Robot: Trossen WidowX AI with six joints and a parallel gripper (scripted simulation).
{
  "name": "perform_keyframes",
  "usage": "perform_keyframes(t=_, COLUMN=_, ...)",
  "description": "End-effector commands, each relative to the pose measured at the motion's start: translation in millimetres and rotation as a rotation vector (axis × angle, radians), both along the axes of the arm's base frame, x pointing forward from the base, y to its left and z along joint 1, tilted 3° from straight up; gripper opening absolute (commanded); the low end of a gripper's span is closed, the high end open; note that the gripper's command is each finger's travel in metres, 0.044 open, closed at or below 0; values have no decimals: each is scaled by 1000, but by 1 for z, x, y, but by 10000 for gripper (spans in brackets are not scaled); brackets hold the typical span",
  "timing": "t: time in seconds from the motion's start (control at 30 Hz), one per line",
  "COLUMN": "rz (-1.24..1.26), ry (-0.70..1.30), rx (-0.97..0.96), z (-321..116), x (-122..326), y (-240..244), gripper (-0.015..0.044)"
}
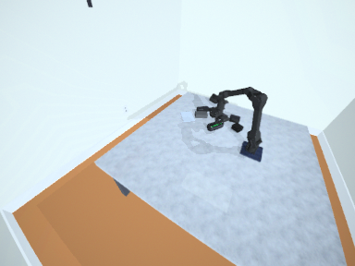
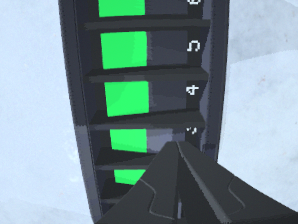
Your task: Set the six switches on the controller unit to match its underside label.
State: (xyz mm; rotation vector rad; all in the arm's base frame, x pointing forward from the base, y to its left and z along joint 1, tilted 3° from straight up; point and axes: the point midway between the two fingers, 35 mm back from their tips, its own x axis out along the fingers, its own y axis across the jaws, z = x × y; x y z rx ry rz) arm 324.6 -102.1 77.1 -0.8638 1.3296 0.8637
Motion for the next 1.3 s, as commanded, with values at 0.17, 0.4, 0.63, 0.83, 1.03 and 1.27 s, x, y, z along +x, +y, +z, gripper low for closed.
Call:
perform_keyframes(t=0.17, rz=-3, ry=6, rx=4, z=-12, x=-1, y=1, gripper=0)
perform_keyframes(t=0.4, rz=-3, ry=6, rx=4, z=-12, x=-1, y=1, gripper=0)
perform_keyframes(t=0.63, rz=-3, ry=6, rx=4, z=-12, x=-1, y=1, gripper=0)
perform_keyframes(t=0.83, rz=-1, ry=6, rx=3, z=-1, x=-1, y=0, gripper=0)
perform_keyframes(t=1.03, rz=-3, ry=6, rx=4, z=33, x=-2, y=-1, gripper=0)
perform_keyframes(t=1.27, rz=-3, ry=7, rx=7, z=33, x=-13, y=24, gripper=0)
